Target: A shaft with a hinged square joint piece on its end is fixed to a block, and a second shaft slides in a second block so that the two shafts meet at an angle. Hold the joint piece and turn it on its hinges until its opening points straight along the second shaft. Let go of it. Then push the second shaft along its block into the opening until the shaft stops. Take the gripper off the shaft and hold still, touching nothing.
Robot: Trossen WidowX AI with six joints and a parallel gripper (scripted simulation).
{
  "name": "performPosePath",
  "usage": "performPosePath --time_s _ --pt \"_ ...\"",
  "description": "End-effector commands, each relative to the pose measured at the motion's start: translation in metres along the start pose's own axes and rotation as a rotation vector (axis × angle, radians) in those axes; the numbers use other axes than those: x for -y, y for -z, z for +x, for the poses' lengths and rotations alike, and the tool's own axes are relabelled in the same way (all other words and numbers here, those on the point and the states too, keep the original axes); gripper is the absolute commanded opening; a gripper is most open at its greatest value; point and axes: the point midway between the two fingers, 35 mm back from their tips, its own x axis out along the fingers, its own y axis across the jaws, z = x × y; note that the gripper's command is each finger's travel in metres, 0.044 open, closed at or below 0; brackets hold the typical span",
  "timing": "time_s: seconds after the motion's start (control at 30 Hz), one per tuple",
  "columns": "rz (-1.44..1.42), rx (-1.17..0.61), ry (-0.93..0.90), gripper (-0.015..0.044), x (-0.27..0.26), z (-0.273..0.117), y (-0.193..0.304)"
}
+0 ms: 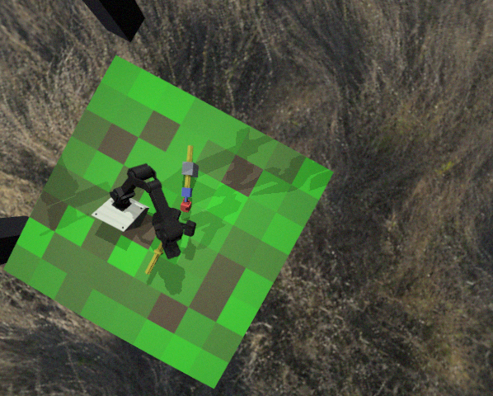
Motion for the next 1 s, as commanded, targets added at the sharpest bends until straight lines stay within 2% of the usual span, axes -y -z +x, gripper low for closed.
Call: performPosePath --time_s 0.0,0.27,0.43,0.77,0.97 --pt "-0.005 0.008 -0.004 0.0440 0.000 0.014 0.003" --pt "0.011 0.022 -0.013 0.0440 -0.001 0.054 0.013" --pt "0.012 0.022 -0.013 0.0440 0.000 0.056 0.010" --pt "0.012 0.023 -0.012 0.0440 0.000 0.067 -0.033" --pt "0.012 0.024 -0.012 0.0440 0.000 0.069 -0.035"
